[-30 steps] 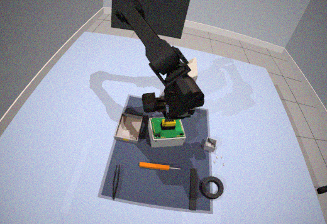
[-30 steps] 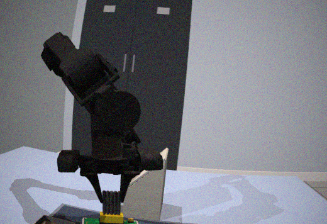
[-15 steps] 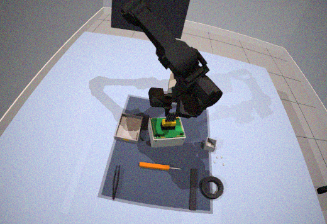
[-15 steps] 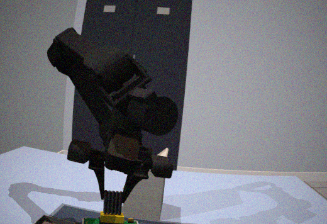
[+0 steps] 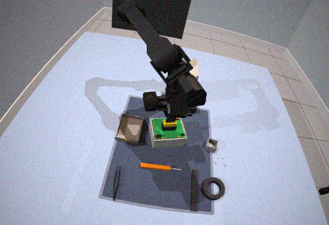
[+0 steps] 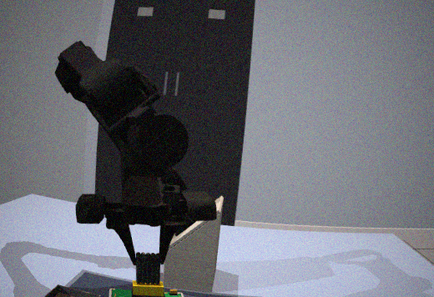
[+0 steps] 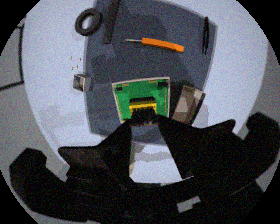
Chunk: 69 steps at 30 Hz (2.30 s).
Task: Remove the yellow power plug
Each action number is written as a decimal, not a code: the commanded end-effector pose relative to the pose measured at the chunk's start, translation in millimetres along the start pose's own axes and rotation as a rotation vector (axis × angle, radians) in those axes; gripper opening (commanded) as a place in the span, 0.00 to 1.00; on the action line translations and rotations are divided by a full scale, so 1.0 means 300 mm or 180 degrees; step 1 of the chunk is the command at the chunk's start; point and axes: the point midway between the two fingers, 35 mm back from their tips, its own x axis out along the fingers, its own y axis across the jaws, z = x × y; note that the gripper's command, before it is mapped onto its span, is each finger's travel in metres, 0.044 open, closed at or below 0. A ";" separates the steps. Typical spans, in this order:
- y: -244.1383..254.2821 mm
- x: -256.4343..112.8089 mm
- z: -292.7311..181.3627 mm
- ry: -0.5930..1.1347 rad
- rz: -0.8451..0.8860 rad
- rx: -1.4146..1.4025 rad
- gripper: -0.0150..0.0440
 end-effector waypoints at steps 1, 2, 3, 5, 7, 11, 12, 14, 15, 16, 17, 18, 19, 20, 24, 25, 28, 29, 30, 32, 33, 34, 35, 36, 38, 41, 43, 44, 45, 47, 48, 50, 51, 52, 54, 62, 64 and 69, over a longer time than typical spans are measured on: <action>-0.003 -0.027 0.003 -0.0067 -0.0071 0.0025 0.25; 0.005 -0.026 0.003 -0.0067 -0.0154 0.0026 0.25; 0.013 -0.026 0.003 -0.0068 -0.0245 0.0026 0.25; 0.030 -0.027 0.003 -0.0067 -0.0435 0.0028 0.25; 0.046 -0.027 0.003 -0.0066 -0.0605 0.0029 0.25; 0.061 -0.027 0.003 -0.0064 -0.0770 0.0031 0.25; 0.061 -0.028 0.003 -0.0064 -0.0764 0.0031 0.25; 0.054 -0.030 0.003 -0.0065 -0.0691 0.0030 0.25; 0.049 -0.032 0.003 -0.0065 -0.0628 0.0030 0.25; 0.042 -0.033 0.003 -0.0066 -0.0552 0.0029 0.25; 0.034 -0.034 0.003 -0.0067 -0.0464 0.0028 0.25; 0.022 -0.035 0.003 -0.0065 -0.0331 0.0027 0.25; 0.023 -0.040 0.003 -0.0065 -0.0331 0.0027 0.25; 0.023 -0.044 0.003 -0.0065 -0.0331 0.0027 0.25; 0.025 -0.062 0.002 -0.0065 -0.0330 0.0027 0.25; 0.026 -0.066 0.002 -0.0065 -0.0330 0.0027 0.25; 0.026 -0.066 0.002 -0.0065 -0.0330 0.0027 0.25; 0.026 -0.066 0.002 -0.0065 -0.0330 0.0027 0.25; 0.023 -0.044 0.003 -0.0065 -0.0331 0.0027 0.25; 0.021 -0.023 0.003 -0.0065 -0.0332 0.0027 0.25; 0.020 -0.013 0.003 -0.0065 -0.0332 0.0027 0.25; 0.018 -0.003 0.003 -0.0065 -0.0333 0.0028 0.25; 0.018 0.001 0.003 -0.0065 -0.0333 0.0028 0.25; 0.018 0.001 0.003 -0.0065 -0.0333 0.0028 0.25; 0.018 0.001 0.003 -0.0065 -0.0333 0.0028 0.34; 0.018 0.001 0.003 -0.0065 -0.0333 0.0028 0.48; 0.018 0.001 0.003 -0.0065 -0.0333 0.0028 0.57; 0.018 0.001 0.003 -0.0065 -0.0333 0.0028 0.61; 0.018 0.001 0.003 -0.0065 -0.0333 0.0028 0.65; 0.018 0.001 0.003 -0.0065 -0.0333 0.0028 0.68; 0.018 0.001 0.003 -0.0065 -0.0333 0.0028 0.68; 0.018 0.001 0.003 -0.0065 -0.0333 0.0028 0.68; 0.018 0.001 0.003 -0.0065 -0.0333 0.0028 0.68; 0.018 0.001 0.003 -0.0065 -0.0333 0.0028 0.68; 0.017 0.012 0.004 -0.0065 -0.0333 0.0028 0.68; 0.012 0.056 0.004 -0.0065 -0.0335 0.0028 0.68; 0.011 0.066 0.004 -0.0065 -0.0335 0.0028 0.68; 0.011 0.066 0.004 -0.0065 -0.0335 0.0028 0.68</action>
